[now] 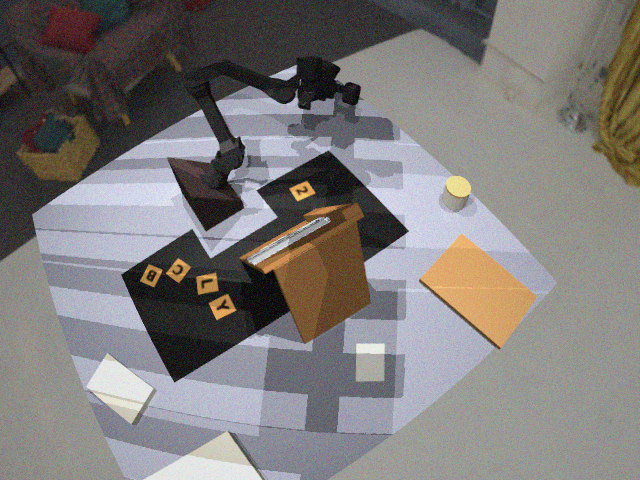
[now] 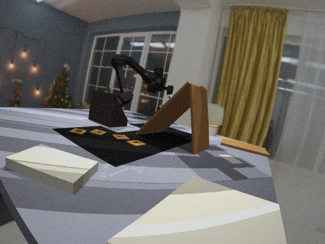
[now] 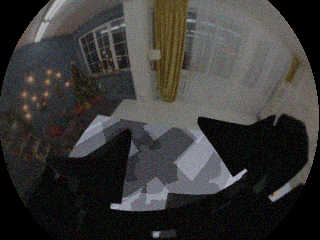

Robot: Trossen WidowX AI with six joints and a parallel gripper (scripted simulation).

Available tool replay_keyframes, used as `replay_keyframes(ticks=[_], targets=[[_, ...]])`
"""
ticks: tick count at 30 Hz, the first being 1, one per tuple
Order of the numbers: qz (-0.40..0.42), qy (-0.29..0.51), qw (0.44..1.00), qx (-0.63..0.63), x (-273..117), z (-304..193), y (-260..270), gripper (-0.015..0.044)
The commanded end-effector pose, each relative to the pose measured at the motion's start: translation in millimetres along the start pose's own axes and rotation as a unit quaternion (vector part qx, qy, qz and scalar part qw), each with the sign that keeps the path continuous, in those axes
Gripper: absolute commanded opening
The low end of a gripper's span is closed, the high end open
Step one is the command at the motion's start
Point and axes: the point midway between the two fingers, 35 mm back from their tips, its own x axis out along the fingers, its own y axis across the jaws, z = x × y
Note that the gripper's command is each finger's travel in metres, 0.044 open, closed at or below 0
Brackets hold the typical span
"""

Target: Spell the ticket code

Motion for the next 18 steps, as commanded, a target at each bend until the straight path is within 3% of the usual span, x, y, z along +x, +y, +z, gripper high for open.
replay_keyframes(ticks=[1,10,18], targets=[[-0.08,0.09,0.993,0.016,-21,-56,-44,0.044],[-0.257,0.224,0.937,0.08,-118,-142,-112,0.044],[-0.409,0.272,0.854,0.171,-228,-188,-124,0.044]])
